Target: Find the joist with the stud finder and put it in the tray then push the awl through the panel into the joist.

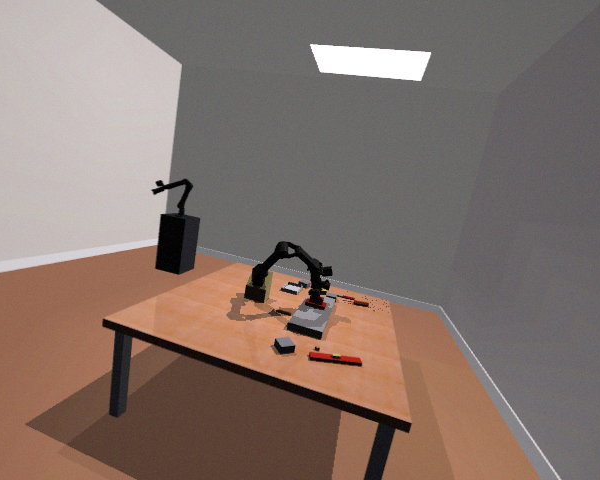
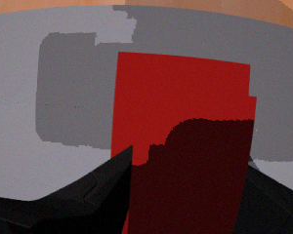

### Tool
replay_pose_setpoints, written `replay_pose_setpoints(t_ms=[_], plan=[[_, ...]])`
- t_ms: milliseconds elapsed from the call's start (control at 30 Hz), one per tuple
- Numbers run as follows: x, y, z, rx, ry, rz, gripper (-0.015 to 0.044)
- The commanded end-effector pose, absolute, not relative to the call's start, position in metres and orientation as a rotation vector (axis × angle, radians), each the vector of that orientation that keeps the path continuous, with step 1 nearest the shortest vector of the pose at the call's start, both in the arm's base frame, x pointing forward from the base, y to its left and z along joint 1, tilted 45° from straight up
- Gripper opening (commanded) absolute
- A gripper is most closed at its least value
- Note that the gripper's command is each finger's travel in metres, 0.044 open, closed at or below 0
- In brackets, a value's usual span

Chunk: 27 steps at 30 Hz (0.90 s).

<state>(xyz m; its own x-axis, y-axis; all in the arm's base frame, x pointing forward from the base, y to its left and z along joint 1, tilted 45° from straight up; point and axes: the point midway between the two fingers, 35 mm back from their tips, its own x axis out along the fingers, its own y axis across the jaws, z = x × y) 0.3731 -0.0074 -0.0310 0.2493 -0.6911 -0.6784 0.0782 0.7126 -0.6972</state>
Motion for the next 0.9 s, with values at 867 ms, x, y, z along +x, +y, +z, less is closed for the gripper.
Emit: replay_pose_setpoints(t_ms=[867], plan=[[0.367,-0.059,0.019,-0.612,1.216,-0.576,0.0000]])
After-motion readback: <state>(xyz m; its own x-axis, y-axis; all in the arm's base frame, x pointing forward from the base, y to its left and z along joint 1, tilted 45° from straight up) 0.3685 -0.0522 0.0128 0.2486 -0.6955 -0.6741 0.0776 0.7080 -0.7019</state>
